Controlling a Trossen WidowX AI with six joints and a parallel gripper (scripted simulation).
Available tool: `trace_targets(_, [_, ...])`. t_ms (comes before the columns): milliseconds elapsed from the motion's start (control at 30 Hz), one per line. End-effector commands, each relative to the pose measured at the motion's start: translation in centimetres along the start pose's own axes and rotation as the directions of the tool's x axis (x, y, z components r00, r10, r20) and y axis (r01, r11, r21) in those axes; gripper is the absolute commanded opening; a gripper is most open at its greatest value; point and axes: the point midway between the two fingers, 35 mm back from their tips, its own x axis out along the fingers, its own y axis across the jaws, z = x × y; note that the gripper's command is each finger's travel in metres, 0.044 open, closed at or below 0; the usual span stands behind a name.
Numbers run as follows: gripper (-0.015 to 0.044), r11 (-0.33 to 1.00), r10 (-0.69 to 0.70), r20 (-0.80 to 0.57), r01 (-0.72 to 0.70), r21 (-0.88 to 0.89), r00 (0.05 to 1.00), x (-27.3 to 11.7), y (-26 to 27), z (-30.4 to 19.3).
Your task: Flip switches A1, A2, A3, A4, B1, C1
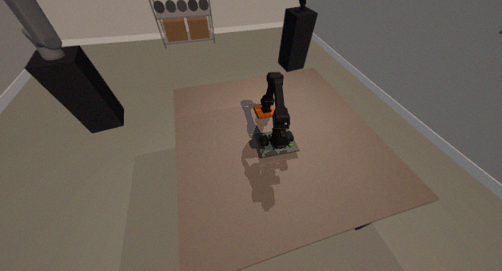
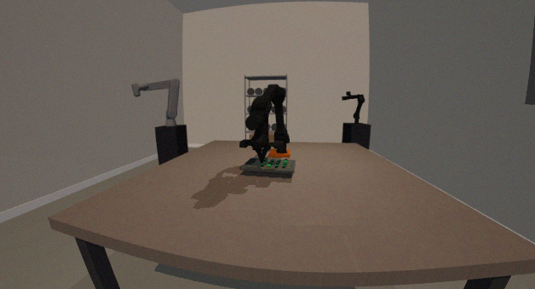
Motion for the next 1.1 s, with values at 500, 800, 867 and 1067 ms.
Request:
trace_targets(500, [0.0,1.0,-0.002,0.0,0.002,-0.004,1.0,0.15,-0.03,0.0])
trace_targets(800, [0.0,1.0,-0.002,0.0,0.002,-0.004,1.0,0.27,-0.03,0.0])
trace_targets(867, [0.0,1.0,-0.002,0.0,0.002,-0.004,1.0,0.3,-0.03,0.0])
trace_targets(1067, [0.0,1.0,-0.002,0.0,0.002,-0.004,1.0,0.38,-0.03,0.01])
